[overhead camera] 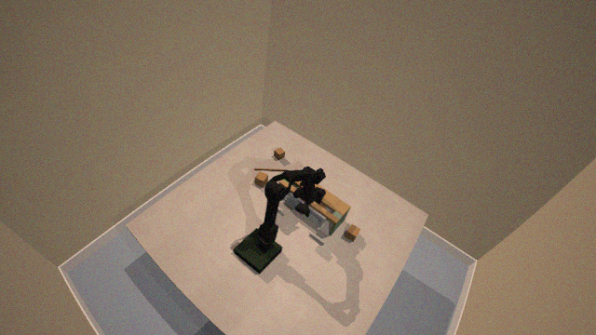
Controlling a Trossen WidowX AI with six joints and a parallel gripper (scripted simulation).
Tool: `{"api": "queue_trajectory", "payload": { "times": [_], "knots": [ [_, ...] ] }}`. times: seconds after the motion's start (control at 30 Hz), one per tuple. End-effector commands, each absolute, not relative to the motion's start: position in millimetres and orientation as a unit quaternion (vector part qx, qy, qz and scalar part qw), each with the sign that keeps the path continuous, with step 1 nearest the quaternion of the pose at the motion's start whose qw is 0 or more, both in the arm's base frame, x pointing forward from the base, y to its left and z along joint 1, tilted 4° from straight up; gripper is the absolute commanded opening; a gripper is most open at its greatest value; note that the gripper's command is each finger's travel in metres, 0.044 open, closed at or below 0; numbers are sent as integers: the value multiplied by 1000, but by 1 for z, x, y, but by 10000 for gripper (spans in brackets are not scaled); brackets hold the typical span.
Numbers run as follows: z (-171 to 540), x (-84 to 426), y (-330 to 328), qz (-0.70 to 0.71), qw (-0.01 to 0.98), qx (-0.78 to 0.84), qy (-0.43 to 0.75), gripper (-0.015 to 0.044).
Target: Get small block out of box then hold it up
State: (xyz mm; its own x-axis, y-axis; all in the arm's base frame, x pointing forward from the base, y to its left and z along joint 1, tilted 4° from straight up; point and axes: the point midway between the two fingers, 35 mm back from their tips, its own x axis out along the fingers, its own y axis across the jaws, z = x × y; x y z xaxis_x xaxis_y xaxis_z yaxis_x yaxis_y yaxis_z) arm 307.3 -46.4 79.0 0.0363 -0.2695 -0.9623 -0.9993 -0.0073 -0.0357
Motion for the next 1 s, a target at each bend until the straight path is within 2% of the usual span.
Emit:
{"api": "queue_trajectory", "payload": {
  "times": [0.0,0.97],
  "knots": [
    [79,308,-47,419,435,-575,552,400],
    [79,308,-57,418,435,-575,552,400]
  ]
}}
